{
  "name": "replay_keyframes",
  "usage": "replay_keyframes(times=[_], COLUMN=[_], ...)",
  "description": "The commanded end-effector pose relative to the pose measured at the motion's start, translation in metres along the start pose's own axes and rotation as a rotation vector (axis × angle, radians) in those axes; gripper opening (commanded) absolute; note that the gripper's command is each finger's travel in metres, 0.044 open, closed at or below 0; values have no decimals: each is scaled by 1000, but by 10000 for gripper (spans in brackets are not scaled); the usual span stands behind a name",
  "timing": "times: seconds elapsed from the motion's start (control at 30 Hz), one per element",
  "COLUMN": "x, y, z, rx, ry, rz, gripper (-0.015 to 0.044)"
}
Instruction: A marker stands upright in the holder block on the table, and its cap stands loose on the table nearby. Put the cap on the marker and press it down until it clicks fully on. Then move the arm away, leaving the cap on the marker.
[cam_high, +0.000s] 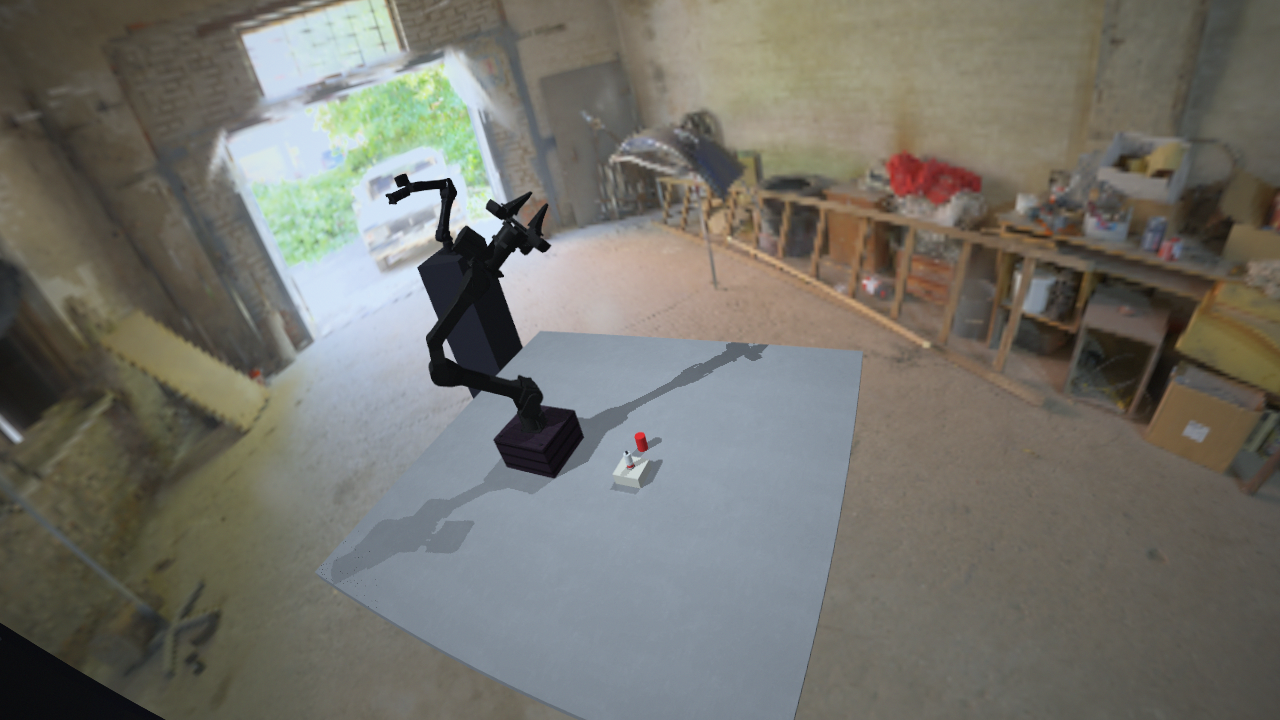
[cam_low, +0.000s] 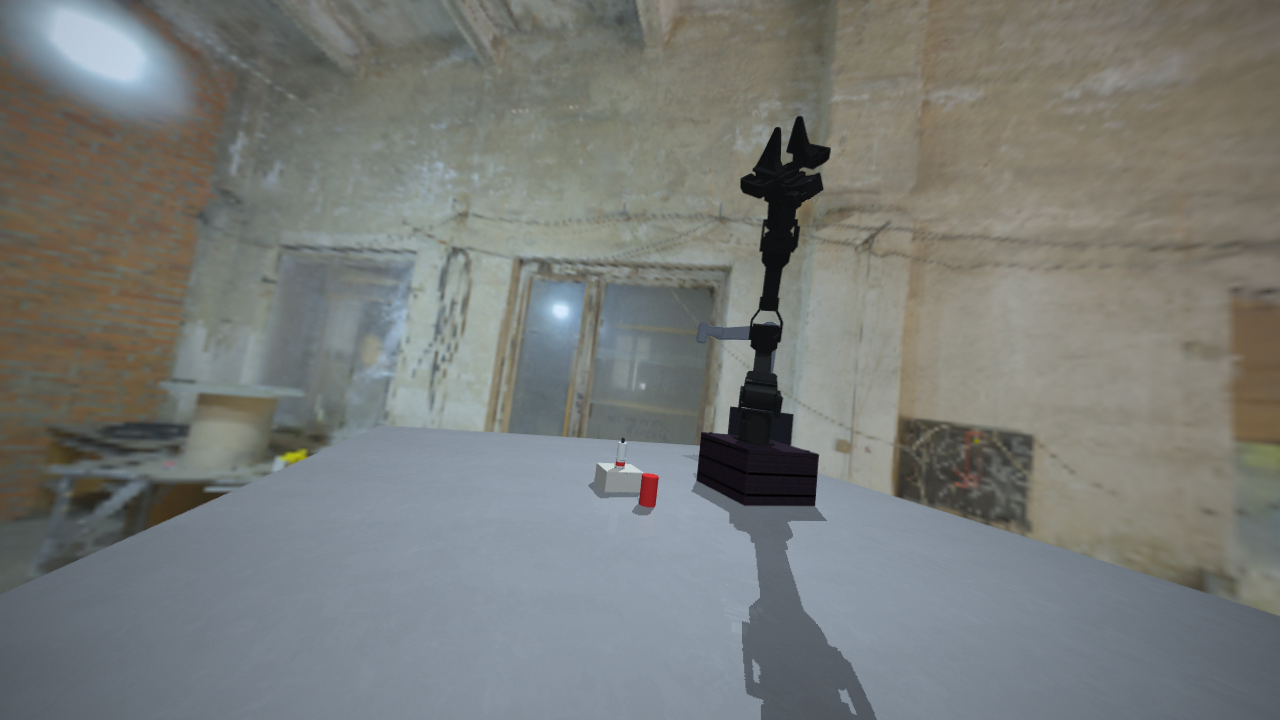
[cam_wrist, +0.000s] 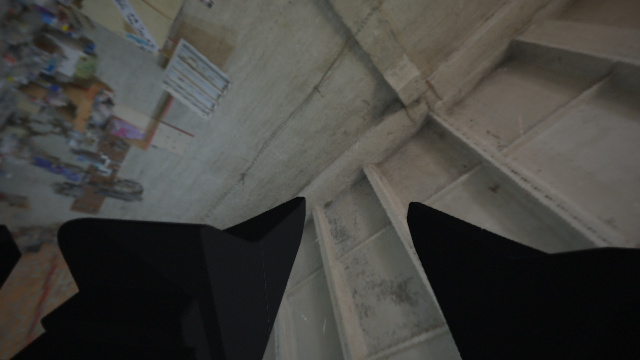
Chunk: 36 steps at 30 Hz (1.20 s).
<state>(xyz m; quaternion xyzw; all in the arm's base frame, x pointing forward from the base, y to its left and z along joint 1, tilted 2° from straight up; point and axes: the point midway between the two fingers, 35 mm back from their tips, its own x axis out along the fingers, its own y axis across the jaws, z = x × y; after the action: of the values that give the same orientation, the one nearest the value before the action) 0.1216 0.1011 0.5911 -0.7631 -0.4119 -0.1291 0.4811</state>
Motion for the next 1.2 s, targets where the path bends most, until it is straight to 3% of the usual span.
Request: replay_keyframes(times=[0.0, 0.33, 0.63, 0.87, 1.0, 1.17], x=[19, 34, 8, -38, -77, -142], y=[41, 197, 291, 369, 410, 454], z=[26, 89, 114, 137, 152, 171], rx=[103, 440, 638, 888, 1082, 1302], ry=[-59, -87, 5, 174, 391, 823], rz=[134, 650, 978, 1293, 1505, 1775], gripper=[250, 250, 250, 250, 250, 250])
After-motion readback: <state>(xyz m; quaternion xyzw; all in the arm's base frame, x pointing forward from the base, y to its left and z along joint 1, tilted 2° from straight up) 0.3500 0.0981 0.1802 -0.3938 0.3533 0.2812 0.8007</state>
